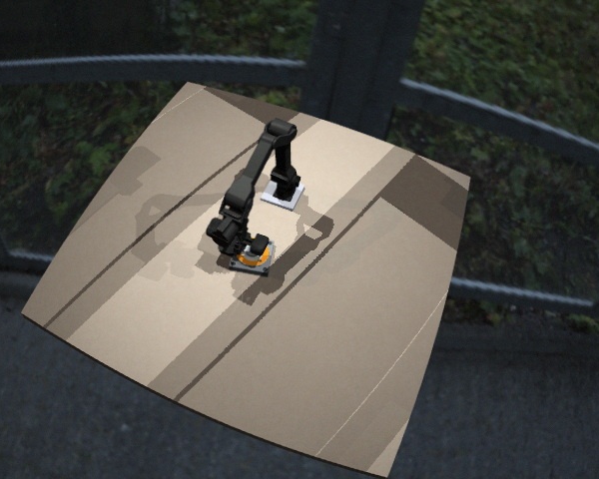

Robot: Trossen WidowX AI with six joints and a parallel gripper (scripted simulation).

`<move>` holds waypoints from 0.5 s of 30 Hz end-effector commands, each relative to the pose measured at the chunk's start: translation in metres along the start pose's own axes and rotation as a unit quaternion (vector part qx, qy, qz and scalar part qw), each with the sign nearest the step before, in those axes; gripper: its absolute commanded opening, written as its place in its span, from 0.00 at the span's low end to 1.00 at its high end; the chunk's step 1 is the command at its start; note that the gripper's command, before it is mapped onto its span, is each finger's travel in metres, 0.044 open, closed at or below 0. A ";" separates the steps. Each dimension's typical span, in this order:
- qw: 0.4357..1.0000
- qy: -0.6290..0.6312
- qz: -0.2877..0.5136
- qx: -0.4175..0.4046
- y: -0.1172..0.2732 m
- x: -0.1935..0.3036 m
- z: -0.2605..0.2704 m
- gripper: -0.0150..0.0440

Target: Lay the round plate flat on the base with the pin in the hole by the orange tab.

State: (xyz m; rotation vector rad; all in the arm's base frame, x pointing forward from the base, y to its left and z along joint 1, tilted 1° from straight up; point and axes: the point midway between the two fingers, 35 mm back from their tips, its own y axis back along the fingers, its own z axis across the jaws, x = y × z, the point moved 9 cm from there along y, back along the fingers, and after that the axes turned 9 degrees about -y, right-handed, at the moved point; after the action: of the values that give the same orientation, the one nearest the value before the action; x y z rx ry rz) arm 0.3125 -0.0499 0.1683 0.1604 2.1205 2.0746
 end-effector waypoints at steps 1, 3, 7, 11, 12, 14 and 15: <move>1.000 0.000 0.003 0.002 -0.001 0.004 -0.004 0.25; 1.000 0.000 0.003 0.002 -0.001 0.005 -0.005 0.25; 1.000 0.000 0.003 0.002 -0.001 0.006 -0.006 0.25; 1.000 0.000 0.003 0.002 0.012 0.004 -0.005 0.25; 1.000 0.000 0.003 0.002 0.016 0.004 -0.005 0.25; 1.000 0.000 0.003 0.002 0.026 0.005 -0.005 0.25; 1.000 0.000 0.003 0.002 0.030 0.005 -0.005 0.25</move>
State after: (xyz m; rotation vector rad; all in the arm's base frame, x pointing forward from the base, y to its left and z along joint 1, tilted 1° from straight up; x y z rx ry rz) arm 0.3062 -0.0536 0.1831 0.1768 2.1247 2.0792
